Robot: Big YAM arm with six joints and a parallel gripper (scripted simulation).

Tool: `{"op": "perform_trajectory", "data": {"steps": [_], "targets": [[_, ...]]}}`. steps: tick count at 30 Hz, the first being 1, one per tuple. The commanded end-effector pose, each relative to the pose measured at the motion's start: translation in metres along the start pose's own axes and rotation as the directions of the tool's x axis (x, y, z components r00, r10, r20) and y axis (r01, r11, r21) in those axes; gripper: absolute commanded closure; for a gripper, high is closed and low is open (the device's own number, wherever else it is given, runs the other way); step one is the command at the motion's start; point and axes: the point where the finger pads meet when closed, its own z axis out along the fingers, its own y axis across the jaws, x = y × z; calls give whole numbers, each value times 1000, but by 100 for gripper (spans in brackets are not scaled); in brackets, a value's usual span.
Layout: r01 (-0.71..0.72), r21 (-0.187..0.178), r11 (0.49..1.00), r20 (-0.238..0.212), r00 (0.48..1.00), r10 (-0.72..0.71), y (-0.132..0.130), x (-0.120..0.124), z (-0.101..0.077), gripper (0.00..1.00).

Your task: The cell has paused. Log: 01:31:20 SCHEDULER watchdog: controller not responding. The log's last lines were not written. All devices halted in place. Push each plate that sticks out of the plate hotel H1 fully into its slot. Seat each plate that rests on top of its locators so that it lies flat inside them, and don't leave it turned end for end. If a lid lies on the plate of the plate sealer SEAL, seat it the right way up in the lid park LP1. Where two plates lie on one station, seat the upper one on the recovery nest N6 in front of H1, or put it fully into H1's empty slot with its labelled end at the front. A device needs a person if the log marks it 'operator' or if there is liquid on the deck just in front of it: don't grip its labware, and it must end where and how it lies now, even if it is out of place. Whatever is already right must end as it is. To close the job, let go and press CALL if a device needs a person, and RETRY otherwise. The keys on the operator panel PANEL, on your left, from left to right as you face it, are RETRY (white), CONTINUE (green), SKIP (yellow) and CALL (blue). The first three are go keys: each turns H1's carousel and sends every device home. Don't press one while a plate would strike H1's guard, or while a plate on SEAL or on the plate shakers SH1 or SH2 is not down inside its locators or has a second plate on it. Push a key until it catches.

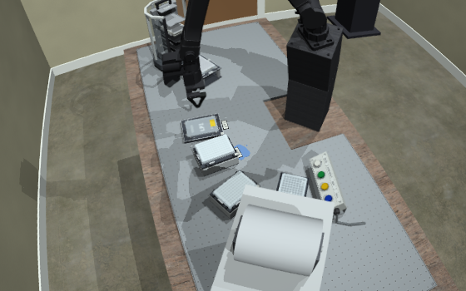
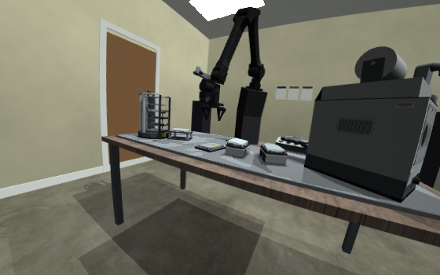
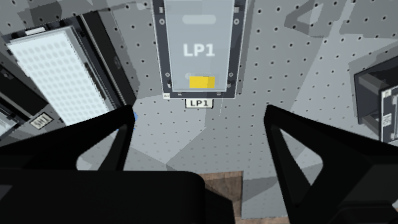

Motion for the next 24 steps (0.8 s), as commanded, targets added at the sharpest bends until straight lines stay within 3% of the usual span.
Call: {"op": "perform_trajectory", "data": {"steps": [1,4,24], "targets": [[1,0,1000,5,1000,-1,-5,0,-17,0],[3,-2,1000,-5,1000,-3,-4,3,-16,0],[1,0,1000,5,1000,-1,-5,1,-67,0]]}}
